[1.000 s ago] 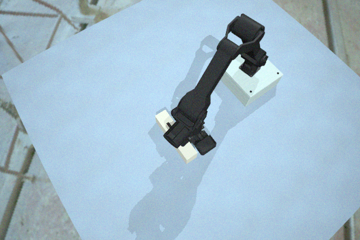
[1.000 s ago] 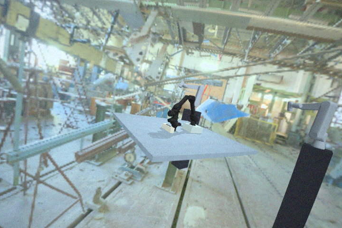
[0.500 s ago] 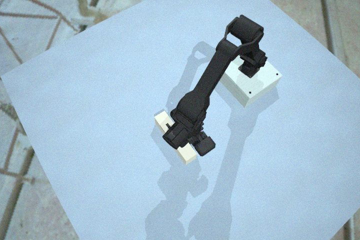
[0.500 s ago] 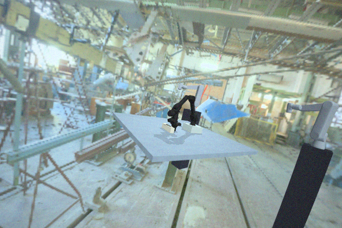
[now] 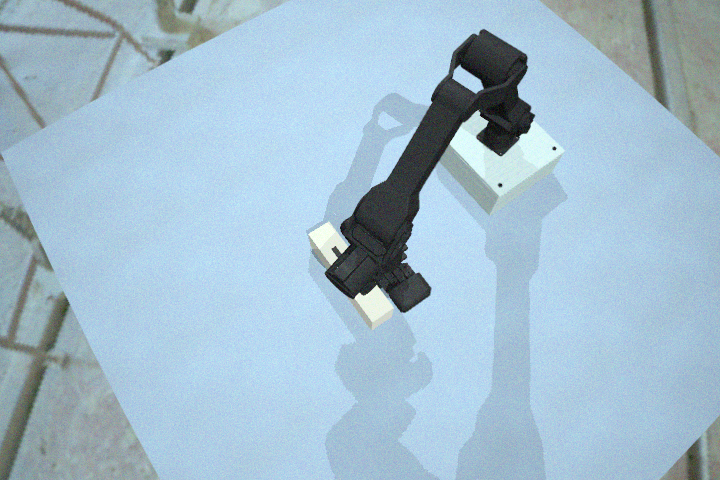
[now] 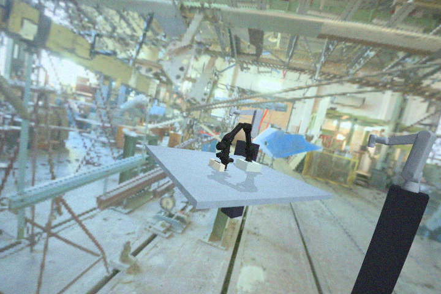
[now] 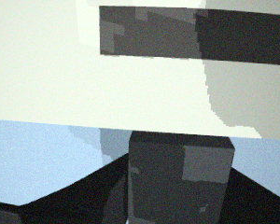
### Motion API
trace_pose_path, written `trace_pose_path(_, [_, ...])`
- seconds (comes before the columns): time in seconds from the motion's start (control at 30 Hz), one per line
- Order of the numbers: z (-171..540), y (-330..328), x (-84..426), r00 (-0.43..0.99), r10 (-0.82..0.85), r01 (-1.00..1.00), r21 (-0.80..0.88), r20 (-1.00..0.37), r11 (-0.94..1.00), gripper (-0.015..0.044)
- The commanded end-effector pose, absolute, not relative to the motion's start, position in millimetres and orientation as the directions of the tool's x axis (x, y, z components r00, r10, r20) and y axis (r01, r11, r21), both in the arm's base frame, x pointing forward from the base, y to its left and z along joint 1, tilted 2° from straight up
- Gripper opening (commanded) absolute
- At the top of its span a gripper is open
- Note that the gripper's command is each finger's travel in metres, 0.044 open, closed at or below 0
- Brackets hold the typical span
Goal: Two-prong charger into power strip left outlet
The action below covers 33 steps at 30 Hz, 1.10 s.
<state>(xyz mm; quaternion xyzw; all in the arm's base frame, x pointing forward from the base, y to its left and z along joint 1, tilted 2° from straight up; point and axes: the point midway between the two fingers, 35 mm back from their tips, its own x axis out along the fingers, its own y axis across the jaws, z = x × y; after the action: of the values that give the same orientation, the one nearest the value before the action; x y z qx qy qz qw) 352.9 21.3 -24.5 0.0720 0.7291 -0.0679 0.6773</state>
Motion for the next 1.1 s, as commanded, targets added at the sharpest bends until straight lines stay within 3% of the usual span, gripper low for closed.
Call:
trace_pose_path(0.0, [-22.7, 21.9, 356.1, -0.062, 0.015, 0.193, 0.003, -0.998, 0.981, 0.0])
trace_pose_path(1.07, [-22.7, 21.2, 359.7, -0.062, 0.015, 0.193, 0.003, -0.998, 0.981, 0.0])
